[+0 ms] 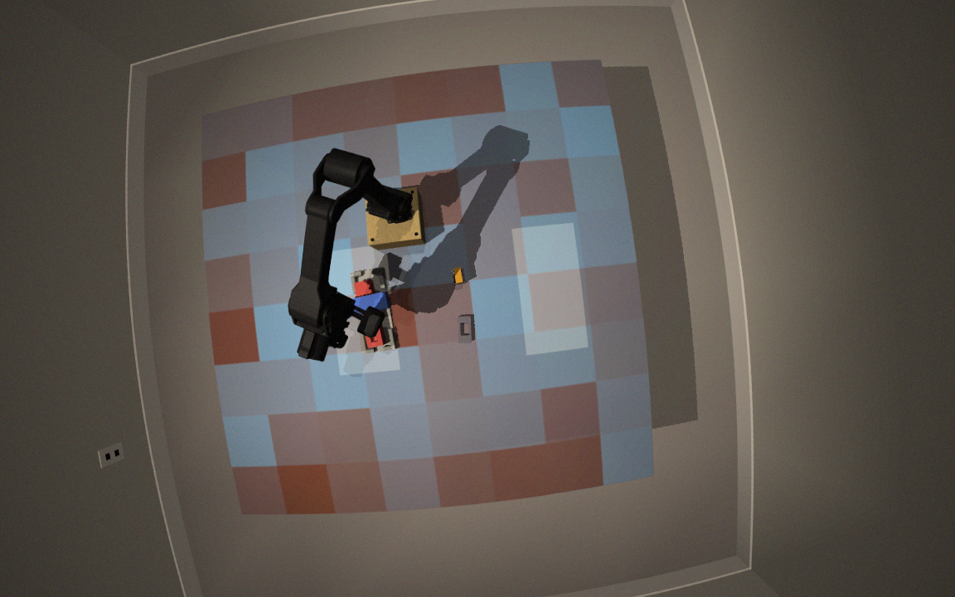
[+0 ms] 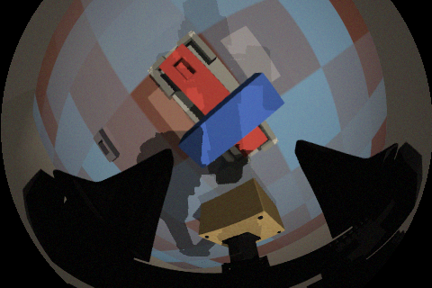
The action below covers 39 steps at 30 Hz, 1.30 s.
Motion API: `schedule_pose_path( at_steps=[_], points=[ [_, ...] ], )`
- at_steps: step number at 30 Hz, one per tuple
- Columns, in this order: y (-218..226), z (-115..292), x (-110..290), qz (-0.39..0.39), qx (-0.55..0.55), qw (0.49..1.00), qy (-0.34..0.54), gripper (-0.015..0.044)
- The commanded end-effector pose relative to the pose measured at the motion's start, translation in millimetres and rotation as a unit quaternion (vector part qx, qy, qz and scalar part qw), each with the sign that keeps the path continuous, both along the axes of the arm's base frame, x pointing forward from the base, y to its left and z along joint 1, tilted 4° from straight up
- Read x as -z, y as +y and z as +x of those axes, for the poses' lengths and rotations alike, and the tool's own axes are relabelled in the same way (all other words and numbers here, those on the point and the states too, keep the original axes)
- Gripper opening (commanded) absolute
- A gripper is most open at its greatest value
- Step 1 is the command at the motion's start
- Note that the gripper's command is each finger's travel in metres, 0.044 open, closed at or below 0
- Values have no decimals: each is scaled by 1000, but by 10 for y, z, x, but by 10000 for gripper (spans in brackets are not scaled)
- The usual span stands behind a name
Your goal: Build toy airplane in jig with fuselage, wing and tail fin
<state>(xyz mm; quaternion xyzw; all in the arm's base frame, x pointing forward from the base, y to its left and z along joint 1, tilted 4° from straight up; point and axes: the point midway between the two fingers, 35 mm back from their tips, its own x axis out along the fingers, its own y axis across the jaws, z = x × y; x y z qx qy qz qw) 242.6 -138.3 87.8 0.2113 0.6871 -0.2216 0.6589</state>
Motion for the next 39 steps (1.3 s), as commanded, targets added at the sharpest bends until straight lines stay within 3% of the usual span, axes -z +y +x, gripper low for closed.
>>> schedule_pose_path(
  at_steps=[1,4,14,23,33,39],
  points=[
    [-3,0,-9,10,-242,970,2,440],
    [-3,1,-11,13,-308,951,2,440],
    [85,34,-11,13,-308,951,2,440],
    [1291,176,-3,16,-308,951,-5,440],
    [2488,-294,20,25,-308,951,-1,440],
    [2639,-406,120,26,-308,951,0,440]
  ],
)
